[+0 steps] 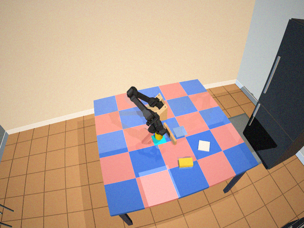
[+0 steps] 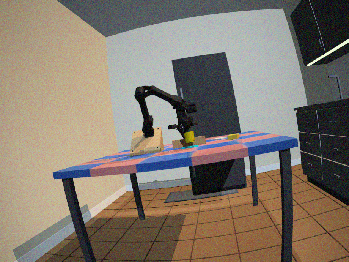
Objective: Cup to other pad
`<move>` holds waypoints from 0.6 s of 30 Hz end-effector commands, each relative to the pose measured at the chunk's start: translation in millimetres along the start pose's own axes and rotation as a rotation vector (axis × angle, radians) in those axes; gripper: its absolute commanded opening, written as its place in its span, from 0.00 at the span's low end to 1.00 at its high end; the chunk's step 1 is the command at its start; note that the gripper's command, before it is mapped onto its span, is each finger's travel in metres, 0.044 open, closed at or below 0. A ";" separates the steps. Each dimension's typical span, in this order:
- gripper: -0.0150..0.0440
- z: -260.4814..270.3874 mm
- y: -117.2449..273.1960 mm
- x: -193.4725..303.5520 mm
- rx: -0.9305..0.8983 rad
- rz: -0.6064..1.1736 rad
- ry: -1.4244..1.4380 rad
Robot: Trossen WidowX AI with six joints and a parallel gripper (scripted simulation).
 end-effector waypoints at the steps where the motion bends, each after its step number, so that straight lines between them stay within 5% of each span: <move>1: 0.25 -1.8 -6.2 1.9 0.007 -0.001 0.010; 18: 0.25 -2.5 -22.2 -0.5 0.003 -0.005 0.000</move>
Point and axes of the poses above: the point midway between the two fingers, 35 mm back from their tips, its own y axis back along the fingers, its own z axis across the jaws, x = y × z, the point moved 9 cm from there along y, back along the fingers, and after that the axes turned 10 degrees about -y, right-handed, at the moved point
